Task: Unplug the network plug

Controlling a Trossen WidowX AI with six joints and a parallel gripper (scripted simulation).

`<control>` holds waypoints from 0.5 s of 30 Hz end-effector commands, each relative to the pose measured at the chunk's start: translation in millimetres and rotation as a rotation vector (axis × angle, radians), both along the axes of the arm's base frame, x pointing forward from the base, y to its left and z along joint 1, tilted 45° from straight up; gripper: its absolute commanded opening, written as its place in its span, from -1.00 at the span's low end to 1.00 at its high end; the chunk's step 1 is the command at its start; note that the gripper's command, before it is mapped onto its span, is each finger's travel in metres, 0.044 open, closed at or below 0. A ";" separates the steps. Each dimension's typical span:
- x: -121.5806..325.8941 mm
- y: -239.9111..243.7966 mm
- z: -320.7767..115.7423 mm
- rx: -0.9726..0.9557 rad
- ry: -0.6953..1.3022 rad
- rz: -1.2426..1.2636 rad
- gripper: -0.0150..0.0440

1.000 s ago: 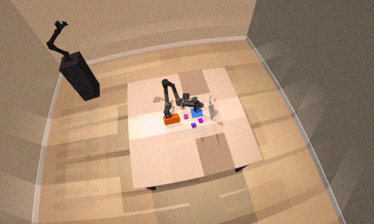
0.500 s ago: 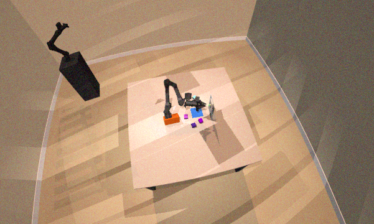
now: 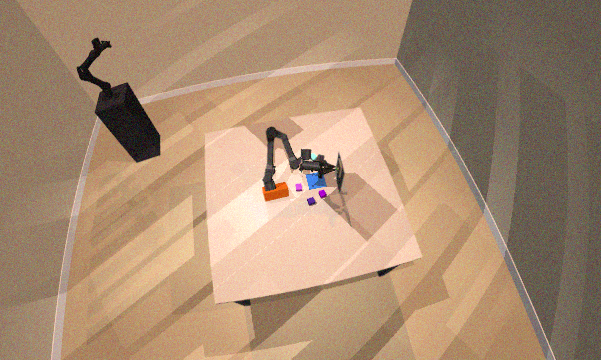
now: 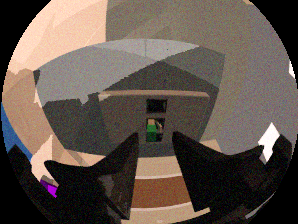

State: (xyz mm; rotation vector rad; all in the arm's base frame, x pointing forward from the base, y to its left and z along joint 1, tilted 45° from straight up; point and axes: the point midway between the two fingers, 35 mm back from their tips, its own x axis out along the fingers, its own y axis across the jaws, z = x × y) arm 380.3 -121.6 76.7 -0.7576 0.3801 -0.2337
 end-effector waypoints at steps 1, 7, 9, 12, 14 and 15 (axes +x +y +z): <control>5.1 -1.6 -2.4 0.004 0.004 -0.006 0.04; 13.6 -2.9 -3.4 0.004 0.004 -0.006 0.04; 14.6 -3.0 -3.5 0.004 0.004 -0.006 0.04; 14.6 -3.0 -3.5 0.004 0.004 -0.006 -0.16; 14.6 -3.0 -3.5 0.004 0.004 -0.006 -0.21; 14.6 -3.0 -3.5 0.004 0.004 -0.006 -0.23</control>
